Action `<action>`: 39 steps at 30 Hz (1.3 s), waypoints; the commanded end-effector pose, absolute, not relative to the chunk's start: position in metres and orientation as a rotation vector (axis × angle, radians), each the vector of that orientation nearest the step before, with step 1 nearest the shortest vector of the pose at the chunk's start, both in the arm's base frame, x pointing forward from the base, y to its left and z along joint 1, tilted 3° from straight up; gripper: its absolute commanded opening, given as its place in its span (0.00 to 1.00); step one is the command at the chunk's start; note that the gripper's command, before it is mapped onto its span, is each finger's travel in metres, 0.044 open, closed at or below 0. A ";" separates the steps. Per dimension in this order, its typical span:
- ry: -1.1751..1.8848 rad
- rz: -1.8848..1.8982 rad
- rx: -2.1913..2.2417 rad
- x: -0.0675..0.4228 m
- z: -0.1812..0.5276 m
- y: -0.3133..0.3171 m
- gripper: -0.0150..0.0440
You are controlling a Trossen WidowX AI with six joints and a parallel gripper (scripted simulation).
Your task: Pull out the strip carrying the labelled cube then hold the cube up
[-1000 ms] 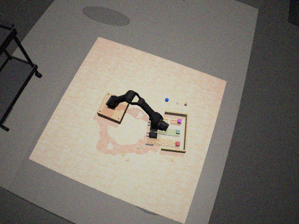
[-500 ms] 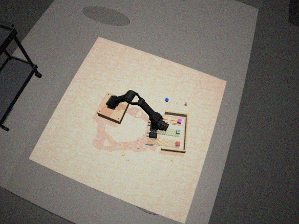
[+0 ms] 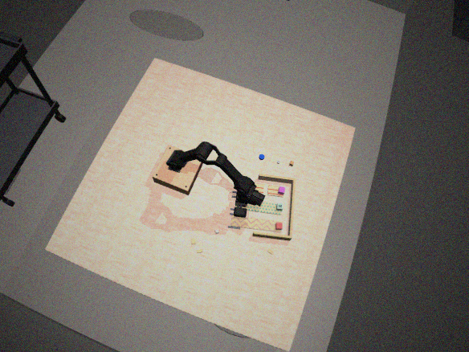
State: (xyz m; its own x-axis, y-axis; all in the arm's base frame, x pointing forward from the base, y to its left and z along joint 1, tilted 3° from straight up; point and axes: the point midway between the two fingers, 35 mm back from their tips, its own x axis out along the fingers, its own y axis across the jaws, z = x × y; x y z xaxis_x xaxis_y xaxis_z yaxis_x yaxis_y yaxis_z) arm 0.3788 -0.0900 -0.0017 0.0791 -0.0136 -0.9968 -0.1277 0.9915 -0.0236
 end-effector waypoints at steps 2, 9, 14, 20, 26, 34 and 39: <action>1.490 0.083 -0.113 0.380 -0.004 -0.090 0.25; 1.490 0.083 -0.113 0.380 -0.005 -0.090 0.25; 1.490 0.083 -0.113 0.380 -0.005 -0.090 0.25; 1.490 0.083 -0.113 0.379 -0.006 -0.090 0.25; 1.491 0.083 -0.113 0.370 -0.007 -0.092 0.25; 1.492 0.083 -0.113 0.358 -0.008 -0.093 0.25; 1.492 0.083 -0.113 0.350 -0.009 -0.094 0.25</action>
State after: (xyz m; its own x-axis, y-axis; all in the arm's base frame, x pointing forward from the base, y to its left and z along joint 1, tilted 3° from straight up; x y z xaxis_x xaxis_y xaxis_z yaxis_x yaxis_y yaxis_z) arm 0.3594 -0.0936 -0.0045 0.0951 -0.0172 -0.9953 -0.1254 0.9917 -0.0291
